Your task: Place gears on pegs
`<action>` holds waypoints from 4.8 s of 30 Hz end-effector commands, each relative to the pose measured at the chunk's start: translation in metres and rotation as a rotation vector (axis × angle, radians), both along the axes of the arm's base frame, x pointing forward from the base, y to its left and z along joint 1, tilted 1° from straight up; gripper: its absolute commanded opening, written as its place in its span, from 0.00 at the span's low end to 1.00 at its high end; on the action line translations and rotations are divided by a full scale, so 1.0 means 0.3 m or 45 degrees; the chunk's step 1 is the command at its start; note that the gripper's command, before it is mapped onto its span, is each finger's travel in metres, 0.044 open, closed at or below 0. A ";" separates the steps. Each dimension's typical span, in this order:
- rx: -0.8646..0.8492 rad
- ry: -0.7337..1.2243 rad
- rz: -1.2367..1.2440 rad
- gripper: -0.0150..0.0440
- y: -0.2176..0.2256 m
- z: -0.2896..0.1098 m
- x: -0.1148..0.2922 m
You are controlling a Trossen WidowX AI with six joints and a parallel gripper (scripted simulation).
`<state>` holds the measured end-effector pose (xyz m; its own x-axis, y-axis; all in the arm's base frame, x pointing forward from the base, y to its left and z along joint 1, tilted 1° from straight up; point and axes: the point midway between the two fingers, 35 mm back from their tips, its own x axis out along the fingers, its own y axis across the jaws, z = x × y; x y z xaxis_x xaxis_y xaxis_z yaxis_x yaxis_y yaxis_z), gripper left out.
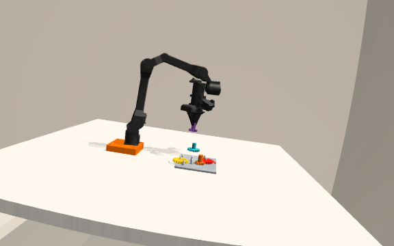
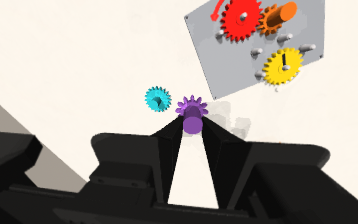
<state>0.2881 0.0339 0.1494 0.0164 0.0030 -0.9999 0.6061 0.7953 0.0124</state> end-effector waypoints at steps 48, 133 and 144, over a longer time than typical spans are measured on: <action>-0.018 0.005 0.009 0.25 -0.379 -0.115 0.021; -0.039 0.021 1.181 0.25 -0.614 -0.209 -0.047; -0.040 0.022 1.273 0.25 -0.618 -0.263 -0.048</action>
<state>0.2746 -0.1510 0.0748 0.0105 -0.0162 -0.9998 -0.3465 0.9379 -0.0189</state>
